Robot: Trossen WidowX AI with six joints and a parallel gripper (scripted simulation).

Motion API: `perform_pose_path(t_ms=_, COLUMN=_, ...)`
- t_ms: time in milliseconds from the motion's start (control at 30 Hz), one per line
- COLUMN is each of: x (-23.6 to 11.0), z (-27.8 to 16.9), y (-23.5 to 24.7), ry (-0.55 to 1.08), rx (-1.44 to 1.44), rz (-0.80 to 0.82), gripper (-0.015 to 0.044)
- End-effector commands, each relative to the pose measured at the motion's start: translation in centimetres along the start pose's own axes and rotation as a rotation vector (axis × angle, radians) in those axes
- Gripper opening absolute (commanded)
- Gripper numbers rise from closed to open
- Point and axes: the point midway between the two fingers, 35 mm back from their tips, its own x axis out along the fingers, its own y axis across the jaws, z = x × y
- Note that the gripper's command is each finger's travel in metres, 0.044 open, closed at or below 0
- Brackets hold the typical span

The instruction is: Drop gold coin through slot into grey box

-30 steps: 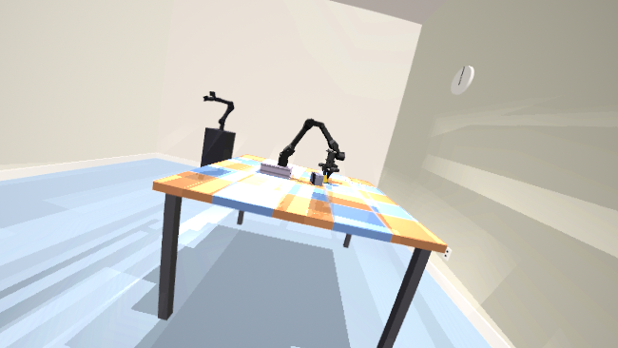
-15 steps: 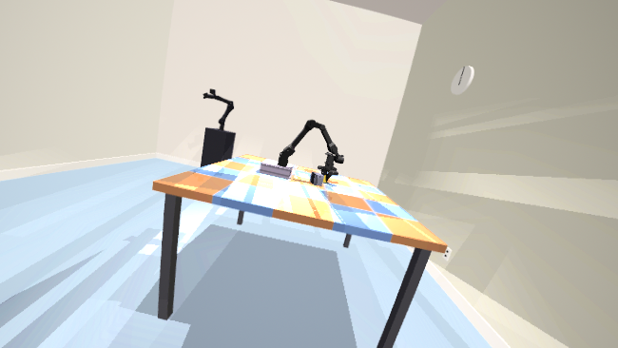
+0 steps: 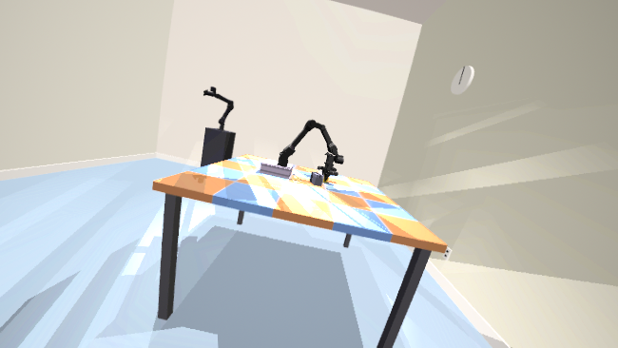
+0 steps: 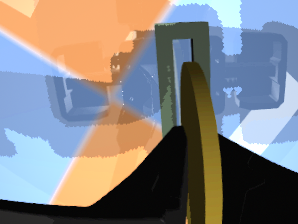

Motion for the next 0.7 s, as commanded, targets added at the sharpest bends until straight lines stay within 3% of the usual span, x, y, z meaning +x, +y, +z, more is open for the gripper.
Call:
perform_pose_path(t_ms=0, x=0.1, z=0.0, y=0.0, ry=0.001, rx=0.004, rz=-0.002, gripper=0.0000)
perform_pose_path(t_ms=667, x=-4.5, z=0.4, y=-0.2, ry=0.000, rx=0.004, rz=-0.002, gripper=0.0000)
